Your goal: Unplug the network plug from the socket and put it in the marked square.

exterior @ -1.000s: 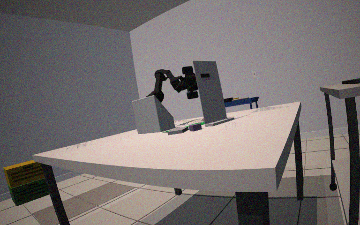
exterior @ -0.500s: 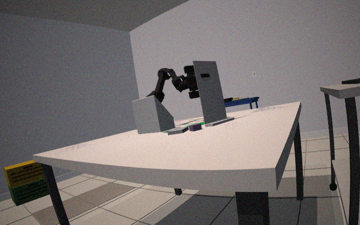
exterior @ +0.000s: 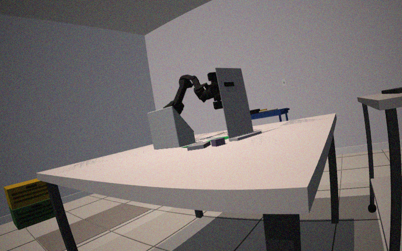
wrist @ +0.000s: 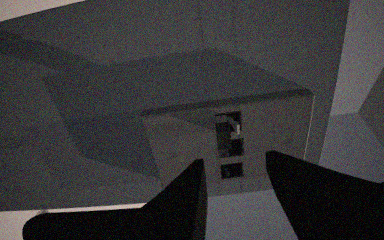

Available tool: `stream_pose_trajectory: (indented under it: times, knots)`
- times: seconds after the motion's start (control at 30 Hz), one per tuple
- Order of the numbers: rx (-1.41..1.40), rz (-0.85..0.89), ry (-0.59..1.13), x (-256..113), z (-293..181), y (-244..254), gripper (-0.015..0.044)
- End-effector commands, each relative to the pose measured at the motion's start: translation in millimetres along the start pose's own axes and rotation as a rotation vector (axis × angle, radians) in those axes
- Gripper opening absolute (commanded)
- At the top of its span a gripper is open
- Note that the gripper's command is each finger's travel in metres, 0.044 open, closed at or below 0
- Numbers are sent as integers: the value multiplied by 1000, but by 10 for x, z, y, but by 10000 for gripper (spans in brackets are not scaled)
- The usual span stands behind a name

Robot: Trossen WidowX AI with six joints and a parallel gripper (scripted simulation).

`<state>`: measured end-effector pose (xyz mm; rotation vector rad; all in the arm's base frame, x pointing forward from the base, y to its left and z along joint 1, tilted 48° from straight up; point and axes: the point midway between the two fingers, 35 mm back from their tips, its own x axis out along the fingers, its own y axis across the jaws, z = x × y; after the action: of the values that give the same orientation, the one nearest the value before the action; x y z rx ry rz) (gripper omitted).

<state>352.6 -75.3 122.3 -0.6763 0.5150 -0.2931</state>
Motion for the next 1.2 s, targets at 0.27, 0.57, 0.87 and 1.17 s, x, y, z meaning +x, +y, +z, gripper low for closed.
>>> stream_pose_trajectory:
  times: [0.27,0.57,0.87,1.17]
  knots:
    - [-6,2,-6,140,53,-1,156]
    - [-6,1,-6,247,73,4,156]
    - [-6,1,-7,326,83,8,130]
    - [-6,1,-7,326,83,8,70]
